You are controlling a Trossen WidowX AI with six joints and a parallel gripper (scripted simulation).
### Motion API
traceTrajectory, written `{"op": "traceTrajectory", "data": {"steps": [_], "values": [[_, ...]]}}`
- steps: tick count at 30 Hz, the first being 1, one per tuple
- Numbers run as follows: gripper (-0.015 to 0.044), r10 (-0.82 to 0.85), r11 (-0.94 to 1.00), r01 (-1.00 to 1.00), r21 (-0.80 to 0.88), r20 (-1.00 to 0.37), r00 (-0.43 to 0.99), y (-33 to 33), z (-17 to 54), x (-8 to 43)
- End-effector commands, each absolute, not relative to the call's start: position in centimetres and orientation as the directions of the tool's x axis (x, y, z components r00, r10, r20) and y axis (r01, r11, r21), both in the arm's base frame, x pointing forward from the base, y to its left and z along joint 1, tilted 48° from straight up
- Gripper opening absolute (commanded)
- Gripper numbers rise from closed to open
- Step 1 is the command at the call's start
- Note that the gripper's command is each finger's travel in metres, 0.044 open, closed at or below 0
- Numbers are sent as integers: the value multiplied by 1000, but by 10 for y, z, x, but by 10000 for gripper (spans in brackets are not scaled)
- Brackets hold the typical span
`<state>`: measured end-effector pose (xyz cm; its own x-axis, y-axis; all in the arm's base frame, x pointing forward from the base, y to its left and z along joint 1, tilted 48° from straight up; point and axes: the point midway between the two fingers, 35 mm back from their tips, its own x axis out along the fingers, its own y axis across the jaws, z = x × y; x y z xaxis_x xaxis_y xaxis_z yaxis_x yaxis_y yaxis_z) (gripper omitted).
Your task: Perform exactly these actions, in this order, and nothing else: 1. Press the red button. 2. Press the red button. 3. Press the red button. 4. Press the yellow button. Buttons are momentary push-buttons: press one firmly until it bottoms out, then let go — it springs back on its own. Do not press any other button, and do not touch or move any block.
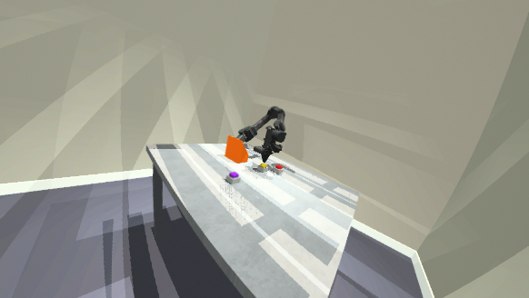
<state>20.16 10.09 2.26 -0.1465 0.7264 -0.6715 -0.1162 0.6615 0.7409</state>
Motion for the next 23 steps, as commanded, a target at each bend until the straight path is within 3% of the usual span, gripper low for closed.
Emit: {"op": "traceTrajectory", "data": {"steps": [1,2,13,16,23], "values": [[20,724,662,-126,739,-674,-145,92,32,203],[20,724,662,-126,739,-674,-145,92,32,203],[309,726,661,-126,740,-673,-144,142,169,223],[387,727,659,-126,741,-671,-145,145,178,221],[400,727,659,-126,741,-671,-145,145,178,221]]}}
